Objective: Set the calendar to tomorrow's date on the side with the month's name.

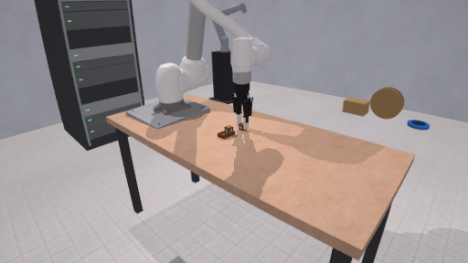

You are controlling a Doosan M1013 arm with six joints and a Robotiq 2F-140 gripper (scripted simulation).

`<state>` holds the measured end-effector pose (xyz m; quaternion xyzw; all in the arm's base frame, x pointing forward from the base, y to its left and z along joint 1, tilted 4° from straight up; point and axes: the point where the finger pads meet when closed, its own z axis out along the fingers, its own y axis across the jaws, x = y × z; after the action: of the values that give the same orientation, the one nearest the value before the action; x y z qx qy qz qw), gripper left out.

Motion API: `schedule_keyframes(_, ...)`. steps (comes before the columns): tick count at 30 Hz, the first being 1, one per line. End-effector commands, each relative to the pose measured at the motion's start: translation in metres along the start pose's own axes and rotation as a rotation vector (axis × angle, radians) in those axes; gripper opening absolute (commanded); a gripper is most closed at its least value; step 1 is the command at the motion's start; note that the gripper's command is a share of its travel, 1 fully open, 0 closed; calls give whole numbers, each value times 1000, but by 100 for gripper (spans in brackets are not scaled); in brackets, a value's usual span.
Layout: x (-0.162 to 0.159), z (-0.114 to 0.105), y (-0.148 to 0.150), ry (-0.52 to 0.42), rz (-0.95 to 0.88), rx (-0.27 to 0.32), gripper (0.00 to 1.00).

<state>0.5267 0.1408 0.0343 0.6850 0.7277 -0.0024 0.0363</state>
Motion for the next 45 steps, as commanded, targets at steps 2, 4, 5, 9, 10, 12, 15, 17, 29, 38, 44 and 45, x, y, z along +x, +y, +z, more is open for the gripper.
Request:
schedule_keyframes(2,0,1,0,0,0,0,29)
schedule_keyframes(4,0,1,0,0,0,0,29)
schedule_keyframes(5,0,1,0,0,0,0,29)
schedule_keyframes(9,0,1,0,0,0,0,29)
schedule_keyframes(10,0,1,0,0,0,0,29)
schedule_keyframes(12,0,1,0,0,0,0,29)
schedule_keyframes(15,0,1,0,0,0,0,29)
schedule_keyframes(17,0,1,0,0,0,0,29)
schedule_keyframes(29,0,1,0,0,0,0,29)
schedule_keyframes(38,0,1,0,0,0,0,17)
schedule_keyframes(44,0,1,0,0,0,0,17)
schedule_keyframes(45,0,1,0,0,0,0,17)
